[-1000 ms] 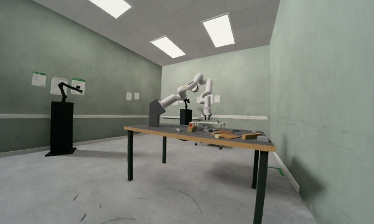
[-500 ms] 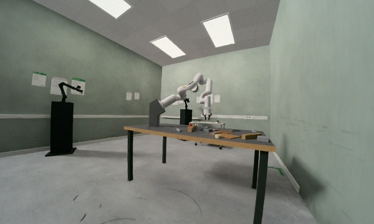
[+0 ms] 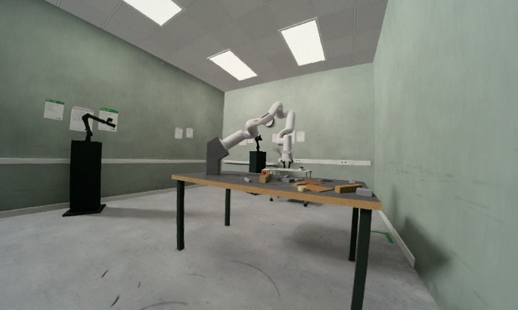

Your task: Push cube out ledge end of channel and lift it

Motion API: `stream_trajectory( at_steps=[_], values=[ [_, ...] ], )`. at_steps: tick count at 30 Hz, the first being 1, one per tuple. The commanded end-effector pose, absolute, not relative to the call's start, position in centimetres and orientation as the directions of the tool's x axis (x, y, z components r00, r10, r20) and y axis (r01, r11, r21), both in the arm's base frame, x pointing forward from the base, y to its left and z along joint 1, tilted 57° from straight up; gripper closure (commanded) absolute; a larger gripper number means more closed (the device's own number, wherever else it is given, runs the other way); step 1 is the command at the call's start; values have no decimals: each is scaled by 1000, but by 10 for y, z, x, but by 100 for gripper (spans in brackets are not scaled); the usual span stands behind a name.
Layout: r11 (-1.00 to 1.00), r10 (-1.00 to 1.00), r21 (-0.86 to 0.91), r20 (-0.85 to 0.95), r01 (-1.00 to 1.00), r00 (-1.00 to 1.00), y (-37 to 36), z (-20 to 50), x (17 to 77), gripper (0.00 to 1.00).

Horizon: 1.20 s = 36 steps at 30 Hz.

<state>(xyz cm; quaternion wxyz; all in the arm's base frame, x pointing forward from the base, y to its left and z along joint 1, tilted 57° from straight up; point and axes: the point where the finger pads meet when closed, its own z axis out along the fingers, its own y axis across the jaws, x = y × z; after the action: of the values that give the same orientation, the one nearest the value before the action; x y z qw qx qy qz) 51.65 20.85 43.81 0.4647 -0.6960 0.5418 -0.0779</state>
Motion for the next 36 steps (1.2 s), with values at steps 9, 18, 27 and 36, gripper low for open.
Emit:
stream_trajectory(
  at_steps=[9, 18, 27, 36],
  values=[
    [21, -826, -736, -394, -677, 403, 244, 405, 557, 61],
    [21, -826, -736, -394, -677, 403, 247, 403, 560, 61],
    [21, -826, -736, -394, -677, 403, 257, 393, 571, 61],
    [21, -826, -736, -394, -677, 403, 261, 389, 575, 61]
  ],
)
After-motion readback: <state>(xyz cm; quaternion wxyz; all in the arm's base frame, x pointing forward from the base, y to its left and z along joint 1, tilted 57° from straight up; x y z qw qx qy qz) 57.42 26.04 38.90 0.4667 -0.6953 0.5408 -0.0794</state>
